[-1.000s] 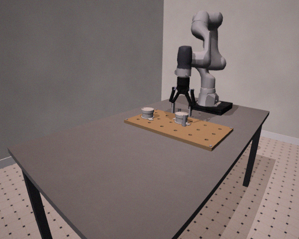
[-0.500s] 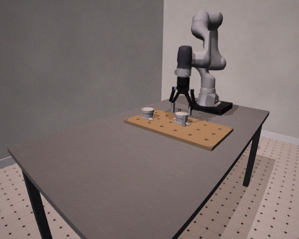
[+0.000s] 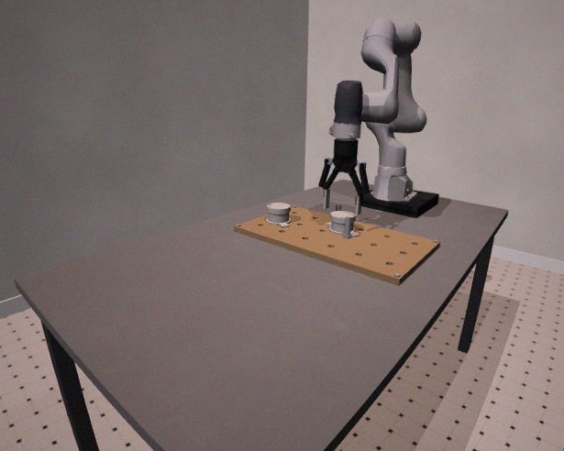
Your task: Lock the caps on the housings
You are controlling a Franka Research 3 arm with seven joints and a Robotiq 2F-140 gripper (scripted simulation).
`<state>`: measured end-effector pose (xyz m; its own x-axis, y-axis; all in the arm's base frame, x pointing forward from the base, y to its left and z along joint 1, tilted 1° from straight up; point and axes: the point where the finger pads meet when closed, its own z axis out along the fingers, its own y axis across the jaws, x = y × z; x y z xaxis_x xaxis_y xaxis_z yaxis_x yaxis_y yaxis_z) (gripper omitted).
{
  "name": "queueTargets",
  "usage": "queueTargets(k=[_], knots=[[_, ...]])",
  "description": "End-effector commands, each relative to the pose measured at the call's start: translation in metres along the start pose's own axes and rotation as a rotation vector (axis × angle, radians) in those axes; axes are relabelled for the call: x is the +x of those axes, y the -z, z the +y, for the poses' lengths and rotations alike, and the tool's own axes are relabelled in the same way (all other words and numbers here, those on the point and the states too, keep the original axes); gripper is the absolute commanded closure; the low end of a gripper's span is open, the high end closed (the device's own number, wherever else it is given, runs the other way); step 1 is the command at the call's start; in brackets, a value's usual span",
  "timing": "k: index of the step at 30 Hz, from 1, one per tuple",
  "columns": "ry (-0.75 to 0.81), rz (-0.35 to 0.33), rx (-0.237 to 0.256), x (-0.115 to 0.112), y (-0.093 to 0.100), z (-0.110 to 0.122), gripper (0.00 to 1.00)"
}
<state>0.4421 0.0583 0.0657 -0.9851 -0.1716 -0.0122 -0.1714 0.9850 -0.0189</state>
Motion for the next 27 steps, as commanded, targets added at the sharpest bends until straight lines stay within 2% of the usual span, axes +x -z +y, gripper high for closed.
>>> queueTargets(k=[1,15,27], knots=[[-0.008,0.01,0.002,0.003,0.003,-0.001,0.22],[-0.008,0.01,0.002,0.003,0.032,-0.001,0.22],[-0.008,0.01,0.002,0.002,0.047,-0.001,0.22]])
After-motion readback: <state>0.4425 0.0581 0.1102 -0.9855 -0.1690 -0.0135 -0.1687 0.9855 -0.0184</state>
